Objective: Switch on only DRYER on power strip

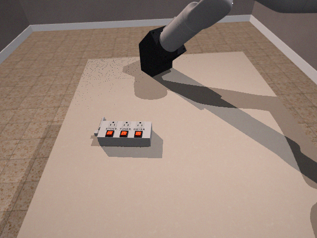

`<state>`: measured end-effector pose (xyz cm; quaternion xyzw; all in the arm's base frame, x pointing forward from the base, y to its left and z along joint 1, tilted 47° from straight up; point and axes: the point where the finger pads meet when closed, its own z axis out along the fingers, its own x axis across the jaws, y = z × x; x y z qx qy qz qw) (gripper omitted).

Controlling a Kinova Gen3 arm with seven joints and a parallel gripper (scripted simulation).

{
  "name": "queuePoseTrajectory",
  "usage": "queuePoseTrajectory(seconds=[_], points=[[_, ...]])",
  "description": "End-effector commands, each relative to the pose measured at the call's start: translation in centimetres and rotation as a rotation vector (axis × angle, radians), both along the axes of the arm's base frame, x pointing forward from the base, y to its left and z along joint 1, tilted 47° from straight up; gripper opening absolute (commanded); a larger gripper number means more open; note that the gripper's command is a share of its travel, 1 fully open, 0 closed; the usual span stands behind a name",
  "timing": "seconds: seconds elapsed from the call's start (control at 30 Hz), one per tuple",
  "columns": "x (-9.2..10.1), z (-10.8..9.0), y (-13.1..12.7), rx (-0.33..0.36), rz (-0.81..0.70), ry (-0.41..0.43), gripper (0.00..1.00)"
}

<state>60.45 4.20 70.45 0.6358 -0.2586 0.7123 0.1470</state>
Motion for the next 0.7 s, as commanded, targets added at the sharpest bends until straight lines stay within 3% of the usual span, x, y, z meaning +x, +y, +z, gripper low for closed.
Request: queuePoseTrajectory(seconds=[0.0,0.33,0.67], points=[[-0.9,1.2,-1.6,-0.022,-0.012,-0.003,1.0],[-2.9,4.4,-5.9,-0.082,-0.049,-0.013,1.0],[-3.3,4.8,-6.6,-0.091,-0.054,-0.014,1.0]])
